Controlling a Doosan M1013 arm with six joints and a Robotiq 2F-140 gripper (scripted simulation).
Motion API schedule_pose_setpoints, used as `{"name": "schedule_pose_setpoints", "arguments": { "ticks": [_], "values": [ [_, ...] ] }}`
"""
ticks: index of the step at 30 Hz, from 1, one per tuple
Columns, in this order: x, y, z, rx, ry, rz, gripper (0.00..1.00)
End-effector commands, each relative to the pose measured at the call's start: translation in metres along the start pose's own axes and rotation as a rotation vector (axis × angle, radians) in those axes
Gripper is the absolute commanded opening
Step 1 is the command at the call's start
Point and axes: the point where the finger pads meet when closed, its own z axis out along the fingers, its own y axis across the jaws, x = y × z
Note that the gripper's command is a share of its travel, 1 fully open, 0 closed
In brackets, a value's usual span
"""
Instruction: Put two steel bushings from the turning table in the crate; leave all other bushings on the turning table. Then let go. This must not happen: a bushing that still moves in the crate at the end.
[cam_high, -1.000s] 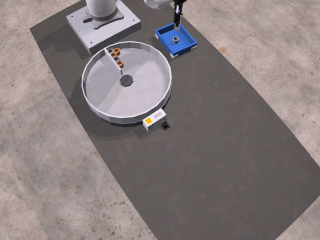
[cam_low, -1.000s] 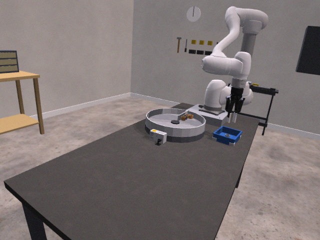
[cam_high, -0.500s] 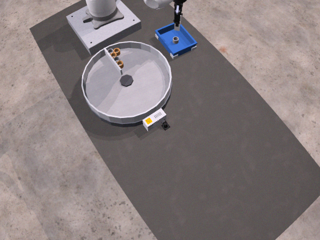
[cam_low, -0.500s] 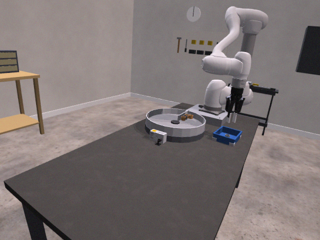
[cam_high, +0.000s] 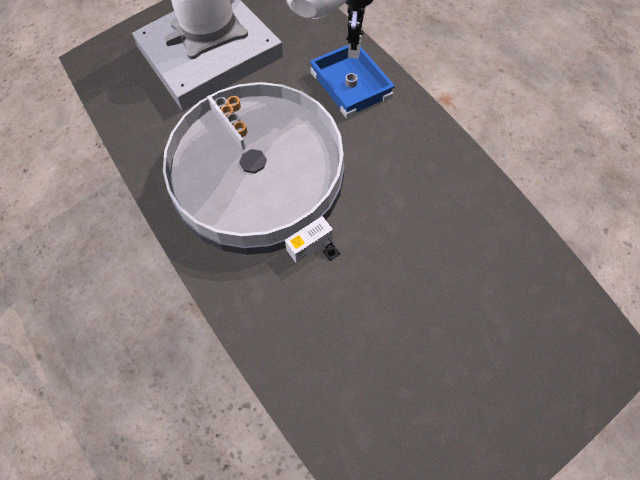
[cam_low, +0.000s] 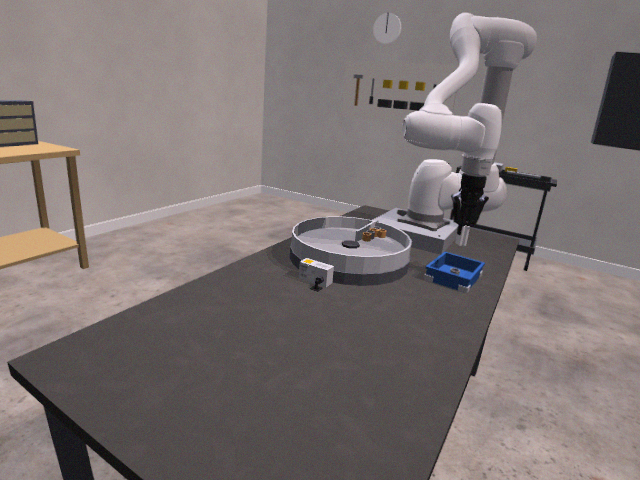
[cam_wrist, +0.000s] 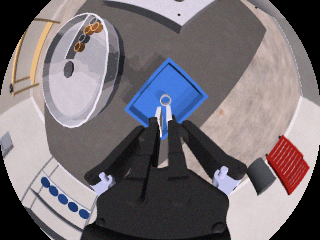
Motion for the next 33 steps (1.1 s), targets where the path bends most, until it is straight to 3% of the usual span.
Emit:
{"name": "schedule_pose_setpoints", "arguments": {
  "ticks": [1, 11, 13, 28, 33],
  "values": [
    [0.005, -0.004, 0.0, -0.003, 0.015, 0.008, 0.06],
    [0.084, -0.068, 0.0, -0.045, 0.227, 0.124, 0.06],
    [0.084, -0.068, 0.0, -0.045, 0.227, 0.124, 0.06],
    [0.223, -0.184, -0.001, -0.114, 0.608, 0.331, 0.06],
    [0.24, -0.199, -0.001, -0.123, 0.656, 0.357, 0.06]
  ]
}}
